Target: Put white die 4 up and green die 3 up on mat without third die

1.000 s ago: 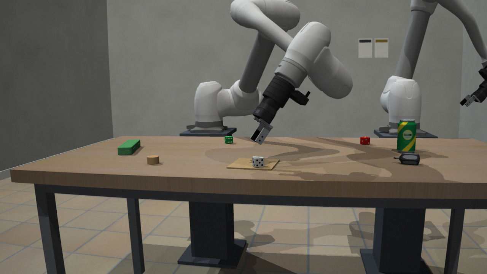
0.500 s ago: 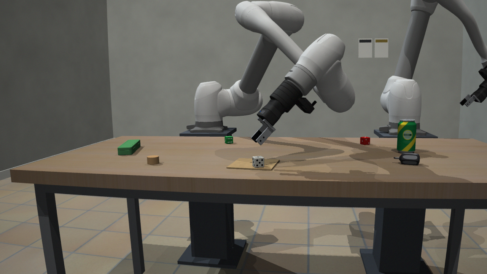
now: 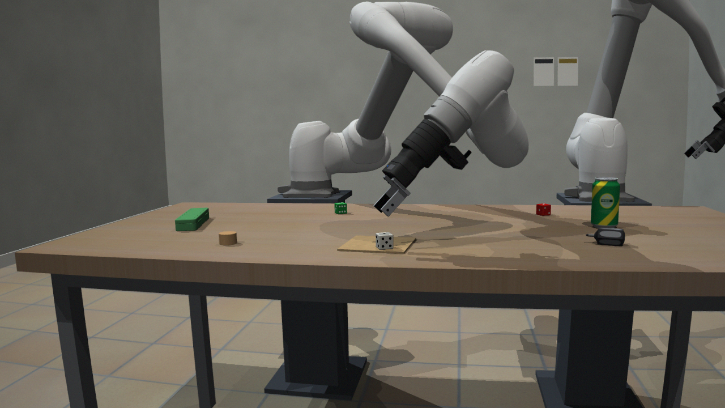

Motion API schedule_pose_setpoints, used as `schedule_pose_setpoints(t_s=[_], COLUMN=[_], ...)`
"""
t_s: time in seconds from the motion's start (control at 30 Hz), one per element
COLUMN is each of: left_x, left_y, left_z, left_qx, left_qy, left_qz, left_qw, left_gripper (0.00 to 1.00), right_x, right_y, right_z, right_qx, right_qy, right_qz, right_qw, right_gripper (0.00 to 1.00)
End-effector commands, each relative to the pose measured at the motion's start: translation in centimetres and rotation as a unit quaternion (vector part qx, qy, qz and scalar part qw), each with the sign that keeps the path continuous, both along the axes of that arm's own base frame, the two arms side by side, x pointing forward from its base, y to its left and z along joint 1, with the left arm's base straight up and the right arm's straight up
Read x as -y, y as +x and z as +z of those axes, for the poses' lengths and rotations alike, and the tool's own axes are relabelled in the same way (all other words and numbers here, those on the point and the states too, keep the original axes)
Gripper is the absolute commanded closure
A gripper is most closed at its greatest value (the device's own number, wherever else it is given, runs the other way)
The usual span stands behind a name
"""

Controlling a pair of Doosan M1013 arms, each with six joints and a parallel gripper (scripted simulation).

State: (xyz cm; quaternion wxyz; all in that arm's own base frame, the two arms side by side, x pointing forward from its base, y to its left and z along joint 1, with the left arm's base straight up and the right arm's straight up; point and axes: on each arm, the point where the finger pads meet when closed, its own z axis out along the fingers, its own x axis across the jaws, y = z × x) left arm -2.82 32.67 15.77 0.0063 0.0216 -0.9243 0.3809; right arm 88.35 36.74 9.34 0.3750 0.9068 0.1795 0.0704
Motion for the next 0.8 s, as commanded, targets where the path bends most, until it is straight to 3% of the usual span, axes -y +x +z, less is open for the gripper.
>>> schedule_pose_setpoints(t_s=[0.0,0.77], left_x=[0.4,0.4], left_y=[-0.4,-0.4], left_z=[0.1,0.1], left_qx=[-0.005,-0.005], left_qy=[-0.002,-0.002], left_qz=[0.000,0.000], left_qw=[1.000,1.000], left_gripper=[0.00,0.00], right_x=[-0.2,-0.2], right_y=[0.1,0.1], right_z=[0.0,-3.3], right_qx=[0.004,0.004], right_qy=[0.000,0.000], right_qz=[-0.001,-0.001], right_qw=[1.000,1.000], right_gripper=[0.13,0.13])
